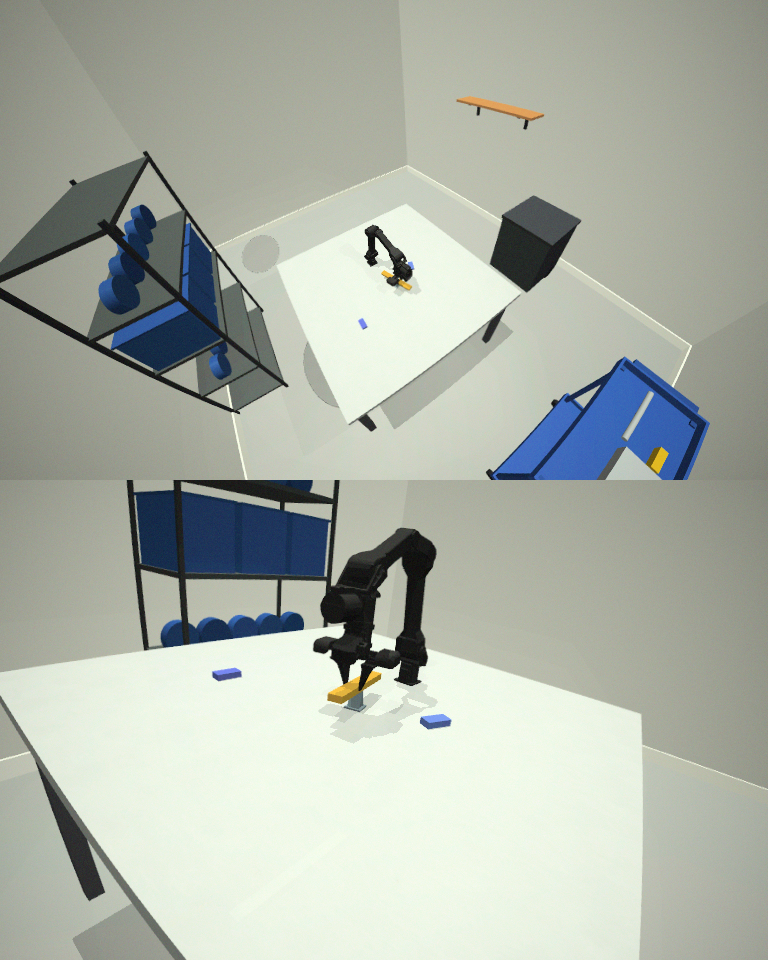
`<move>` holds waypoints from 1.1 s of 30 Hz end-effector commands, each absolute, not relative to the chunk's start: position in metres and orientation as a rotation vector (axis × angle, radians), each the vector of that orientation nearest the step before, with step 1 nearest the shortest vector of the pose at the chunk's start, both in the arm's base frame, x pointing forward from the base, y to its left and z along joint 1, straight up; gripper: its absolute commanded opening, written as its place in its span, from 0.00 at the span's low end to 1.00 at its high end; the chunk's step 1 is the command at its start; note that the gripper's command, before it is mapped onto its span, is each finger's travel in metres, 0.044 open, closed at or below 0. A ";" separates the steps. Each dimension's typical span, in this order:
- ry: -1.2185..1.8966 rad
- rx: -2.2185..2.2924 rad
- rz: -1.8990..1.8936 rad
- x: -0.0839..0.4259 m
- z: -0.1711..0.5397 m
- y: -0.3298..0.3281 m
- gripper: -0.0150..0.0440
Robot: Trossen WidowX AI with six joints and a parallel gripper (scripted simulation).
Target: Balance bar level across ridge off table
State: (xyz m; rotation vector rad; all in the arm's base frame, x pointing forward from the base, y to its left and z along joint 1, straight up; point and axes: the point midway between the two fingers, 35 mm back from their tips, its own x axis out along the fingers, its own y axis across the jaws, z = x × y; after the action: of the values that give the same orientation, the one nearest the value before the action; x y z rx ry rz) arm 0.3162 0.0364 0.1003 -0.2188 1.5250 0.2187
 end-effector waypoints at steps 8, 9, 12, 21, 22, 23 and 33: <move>1.526 -0.217 0.215 0.316 0.099 0.036 0.25; 1.526 -0.217 0.215 0.316 0.099 0.036 0.25; 1.526 -0.217 0.215 0.316 0.098 0.036 0.25; 1.526 -0.217 0.215 0.316 0.098 0.036 0.25; 1.526 -0.217 0.215 0.316 0.098 0.036 0.25; 1.526 -0.217 0.215 0.316 0.097 0.036 0.25; 1.526 -0.217 0.215 0.316 0.097 0.036 0.25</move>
State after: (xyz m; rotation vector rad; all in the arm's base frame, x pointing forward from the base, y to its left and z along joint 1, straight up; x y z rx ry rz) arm 0.3163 0.0363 0.0987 -0.2197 1.5234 0.2178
